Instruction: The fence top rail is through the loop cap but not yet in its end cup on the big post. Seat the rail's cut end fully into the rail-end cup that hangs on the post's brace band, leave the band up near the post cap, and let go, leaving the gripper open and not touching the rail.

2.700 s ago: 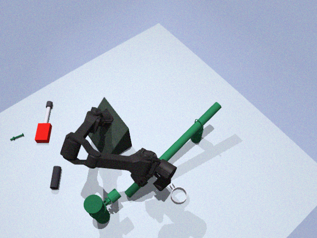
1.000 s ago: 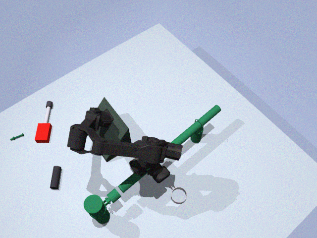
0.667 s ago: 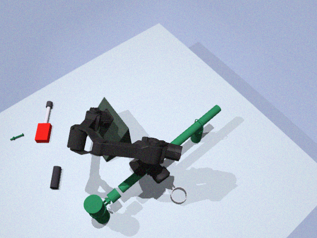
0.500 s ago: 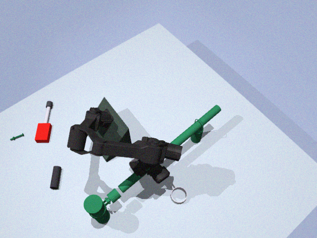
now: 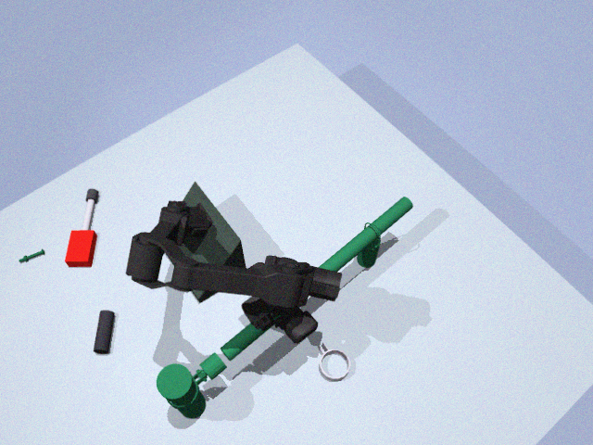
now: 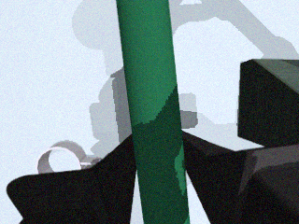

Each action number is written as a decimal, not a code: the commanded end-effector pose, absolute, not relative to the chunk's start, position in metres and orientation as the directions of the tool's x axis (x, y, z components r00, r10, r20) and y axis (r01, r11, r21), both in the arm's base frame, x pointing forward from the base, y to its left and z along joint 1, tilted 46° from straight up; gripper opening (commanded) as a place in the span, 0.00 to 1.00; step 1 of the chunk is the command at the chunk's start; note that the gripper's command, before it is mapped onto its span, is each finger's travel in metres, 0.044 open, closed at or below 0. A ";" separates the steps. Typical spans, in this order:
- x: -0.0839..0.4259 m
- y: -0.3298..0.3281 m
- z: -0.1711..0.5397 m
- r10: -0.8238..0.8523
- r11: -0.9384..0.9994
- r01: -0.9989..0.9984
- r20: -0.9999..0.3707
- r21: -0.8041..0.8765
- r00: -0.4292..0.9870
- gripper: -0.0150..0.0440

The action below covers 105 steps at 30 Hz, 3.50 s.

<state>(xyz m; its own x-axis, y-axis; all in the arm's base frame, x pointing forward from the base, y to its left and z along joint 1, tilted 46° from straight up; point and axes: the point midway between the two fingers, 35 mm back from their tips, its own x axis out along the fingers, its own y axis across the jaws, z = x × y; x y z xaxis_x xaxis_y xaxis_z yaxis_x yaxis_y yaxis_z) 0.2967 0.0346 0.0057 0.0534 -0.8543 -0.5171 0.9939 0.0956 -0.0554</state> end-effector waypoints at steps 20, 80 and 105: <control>0.301 0.022 0.022 -0.855 0.097 0.994 -0.515 -0.057 0.054 0.25; 0.300 0.023 0.016 -0.851 0.088 0.994 -0.524 -0.066 0.041 0.25; 0.303 0.022 0.021 -0.853 0.090 0.994 -0.521 -0.067 0.042 0.25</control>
<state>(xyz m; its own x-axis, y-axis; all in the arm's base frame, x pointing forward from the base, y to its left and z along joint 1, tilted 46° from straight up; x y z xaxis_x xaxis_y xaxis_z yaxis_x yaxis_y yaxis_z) 0.2999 0.0232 0.0144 0.0300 -0.8455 -0.5332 0.9945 0.0789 -0.0691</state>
